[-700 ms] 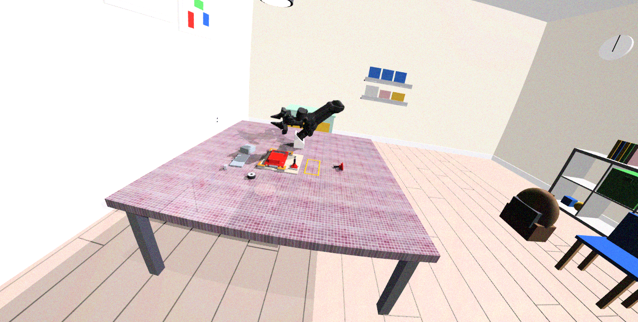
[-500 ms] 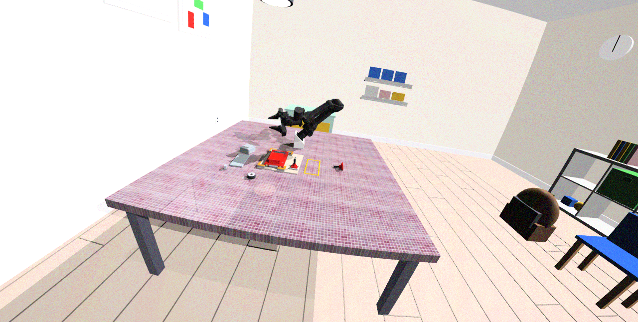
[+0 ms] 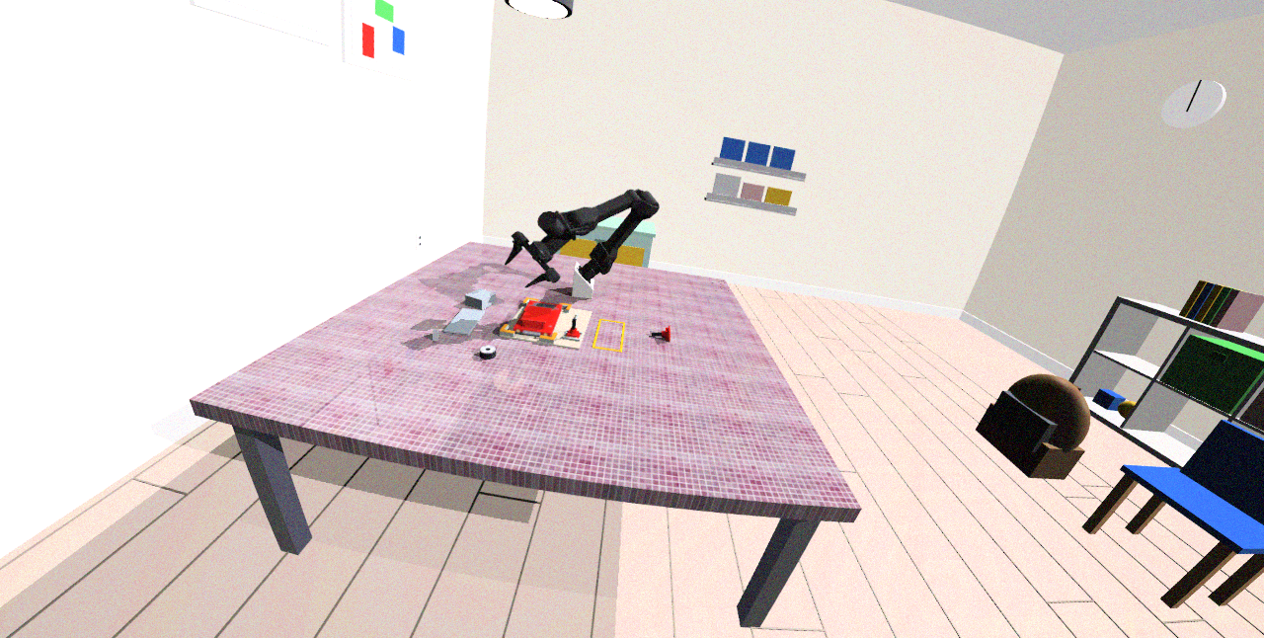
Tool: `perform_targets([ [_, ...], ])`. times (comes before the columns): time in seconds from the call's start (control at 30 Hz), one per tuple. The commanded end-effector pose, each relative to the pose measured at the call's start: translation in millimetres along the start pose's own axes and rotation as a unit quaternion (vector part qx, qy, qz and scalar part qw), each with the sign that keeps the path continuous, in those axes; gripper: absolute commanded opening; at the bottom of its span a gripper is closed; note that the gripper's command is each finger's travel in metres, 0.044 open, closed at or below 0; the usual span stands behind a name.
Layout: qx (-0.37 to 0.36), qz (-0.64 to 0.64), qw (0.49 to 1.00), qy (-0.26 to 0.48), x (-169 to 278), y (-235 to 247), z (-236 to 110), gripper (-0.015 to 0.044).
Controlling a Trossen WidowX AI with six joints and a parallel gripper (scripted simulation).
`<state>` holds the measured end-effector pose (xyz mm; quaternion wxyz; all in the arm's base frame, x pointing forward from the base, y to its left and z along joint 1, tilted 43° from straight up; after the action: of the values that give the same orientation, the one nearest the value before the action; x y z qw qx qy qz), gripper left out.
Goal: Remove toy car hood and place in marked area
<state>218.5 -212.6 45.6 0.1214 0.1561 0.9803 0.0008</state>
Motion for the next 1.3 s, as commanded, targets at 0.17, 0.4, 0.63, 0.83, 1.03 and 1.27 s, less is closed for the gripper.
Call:
perform_targets([
  [0.17,-0.168,-0.054,0.981,0.079,-46.6,1.8,12.8,0.044],
  [0.4,-0.303,-0.064,0.942,0.131,-78.3,6.6,18.2,0.044],
  [0.63,-0.347,-0.061,0.925,0.145,-88.4,8.9,19.1,0.044],
  [0.83,-0.347,-0.061,0.925,0.145,-87.6,10.8,21.5,0.044],
  [1.03,-0.347,-0.061,0.925,0.145,-86.1,14.2,25.4,0.044],
  [1.27,-0.347,-0.061,0.925,0.145,-84.2,18.3,29.9,0.044],
])
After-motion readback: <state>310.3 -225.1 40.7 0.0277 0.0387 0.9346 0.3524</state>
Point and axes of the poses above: the point midway between the two fingers, 35 mm back from their tips, its own z axis out along the fingers, its own y axis across the jaws, x = y × z, the point moved 10 cm from there along -z, back along the fingers, and after that the axes turned 2 degrees about -z, right-handed, at the moved point
